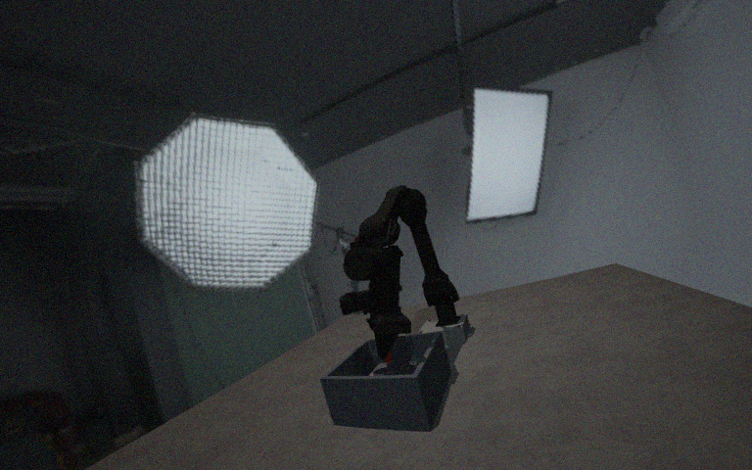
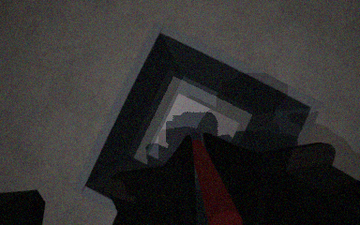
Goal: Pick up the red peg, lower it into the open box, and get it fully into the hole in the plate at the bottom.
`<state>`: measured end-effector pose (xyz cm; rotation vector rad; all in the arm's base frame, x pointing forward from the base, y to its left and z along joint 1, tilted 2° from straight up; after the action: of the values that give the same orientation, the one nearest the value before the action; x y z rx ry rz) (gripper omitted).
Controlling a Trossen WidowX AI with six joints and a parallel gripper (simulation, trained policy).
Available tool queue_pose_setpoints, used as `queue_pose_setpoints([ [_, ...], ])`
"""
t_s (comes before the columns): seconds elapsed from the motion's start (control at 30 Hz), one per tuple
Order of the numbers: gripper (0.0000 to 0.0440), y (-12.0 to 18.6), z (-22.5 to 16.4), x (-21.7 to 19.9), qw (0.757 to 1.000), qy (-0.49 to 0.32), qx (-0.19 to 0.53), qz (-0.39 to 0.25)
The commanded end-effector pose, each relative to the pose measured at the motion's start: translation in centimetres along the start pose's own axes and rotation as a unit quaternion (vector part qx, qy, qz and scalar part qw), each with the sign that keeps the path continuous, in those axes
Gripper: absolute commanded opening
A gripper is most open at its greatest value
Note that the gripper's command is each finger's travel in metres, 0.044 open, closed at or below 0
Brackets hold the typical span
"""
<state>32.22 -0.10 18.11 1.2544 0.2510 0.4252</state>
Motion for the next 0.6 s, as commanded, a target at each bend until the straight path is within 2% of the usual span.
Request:
queue_pose_setpoints([
  [0.0, 0.0002, -1.2, 0.3, 0.0, 1.000, 0.017, 0.014, -0.002],
  [0.07, 0.0023, -1.9, 0.3, -0.1, 0.999, 0.027, 0.023, -0.004],
  [0.23, 0.0142, -3.3, 0.6, 0.0, 0.998, 0.040, 0.045, -0.010],
  [0.33, 0.0182, -3.7, 1.3, 0.3, 0.998, 0.047, 0.051, -0.007],
  [0.57, 0.0361, -2.9, 3.0, 1.8, 0.996, 0.051, 0.071, 0.012],
])
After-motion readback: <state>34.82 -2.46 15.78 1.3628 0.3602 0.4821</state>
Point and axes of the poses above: the point midway between the two fingers, 35 mm back from their tips, its own y axis back along the fingers, its own x axis across the jaws, z = x × y, the point moved 10 cm from there along y, back along the fingers, and after that the axes turned 13 degrees about -y, right-handed, at the moved point
